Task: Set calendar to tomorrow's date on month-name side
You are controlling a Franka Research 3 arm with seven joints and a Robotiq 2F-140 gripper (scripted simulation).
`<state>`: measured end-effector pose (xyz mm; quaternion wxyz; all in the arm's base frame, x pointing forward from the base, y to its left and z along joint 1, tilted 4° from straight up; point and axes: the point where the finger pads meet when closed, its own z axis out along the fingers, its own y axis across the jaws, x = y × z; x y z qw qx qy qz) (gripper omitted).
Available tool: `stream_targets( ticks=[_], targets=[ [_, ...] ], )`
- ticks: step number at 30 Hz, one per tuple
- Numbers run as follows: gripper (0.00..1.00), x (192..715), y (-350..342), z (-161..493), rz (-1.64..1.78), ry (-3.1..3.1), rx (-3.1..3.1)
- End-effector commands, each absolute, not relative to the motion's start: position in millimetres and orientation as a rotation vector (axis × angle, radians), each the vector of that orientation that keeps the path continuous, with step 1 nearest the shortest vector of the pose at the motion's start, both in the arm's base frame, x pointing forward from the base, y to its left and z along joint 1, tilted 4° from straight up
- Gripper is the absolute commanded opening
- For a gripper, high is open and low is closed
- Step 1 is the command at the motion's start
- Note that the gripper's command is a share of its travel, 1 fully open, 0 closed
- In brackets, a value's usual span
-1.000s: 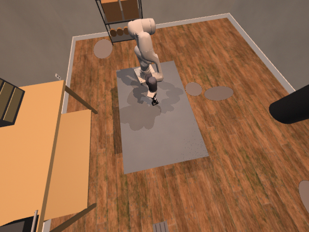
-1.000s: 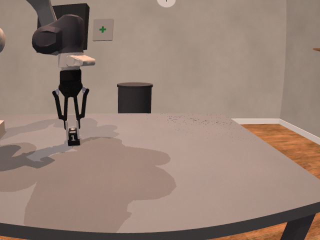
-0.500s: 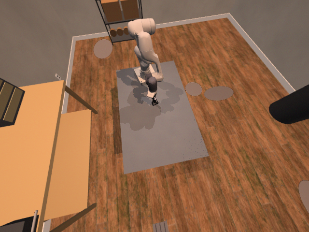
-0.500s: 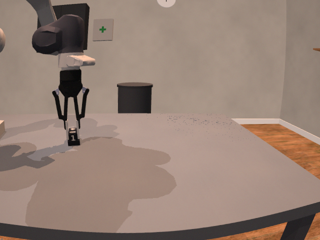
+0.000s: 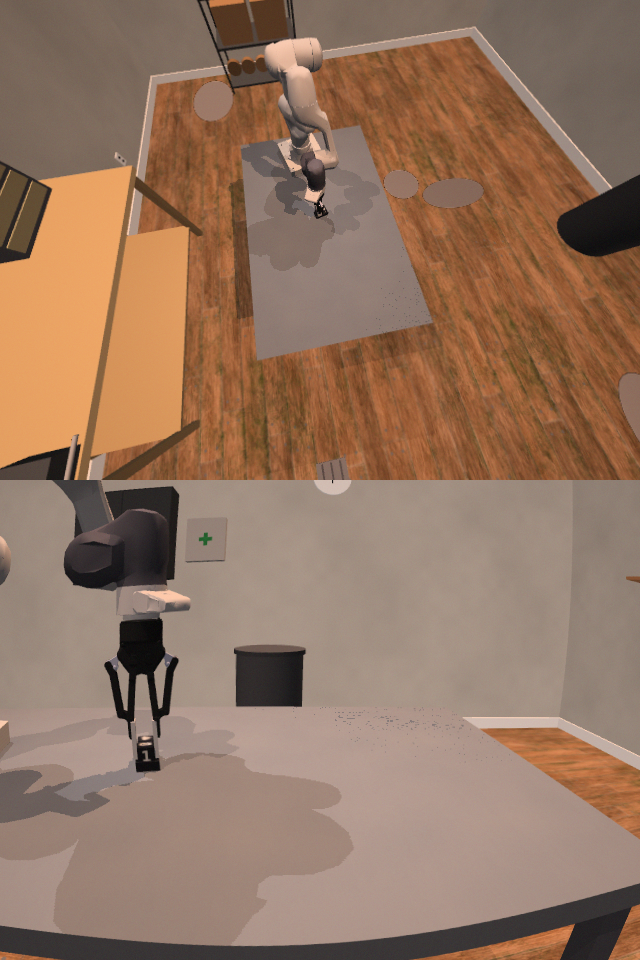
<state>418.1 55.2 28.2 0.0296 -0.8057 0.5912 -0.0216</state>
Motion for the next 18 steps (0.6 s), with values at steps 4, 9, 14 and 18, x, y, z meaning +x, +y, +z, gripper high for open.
stream_targets(
  ticks=[4,9,14,18],
  targets=[
    [0.17,418.6,54.8,29.7,-0.068,1.824,-2.484],
    [0.17,418.6,54.9,32.3,-0.068,1.824,-2.483],
    [0.17,418.0,54.6,40.7,-0.068,1.824,-2.483],
    [0.17,417.3,54.5,51.9,-0.068,1.823,-2.483]
  ],
)
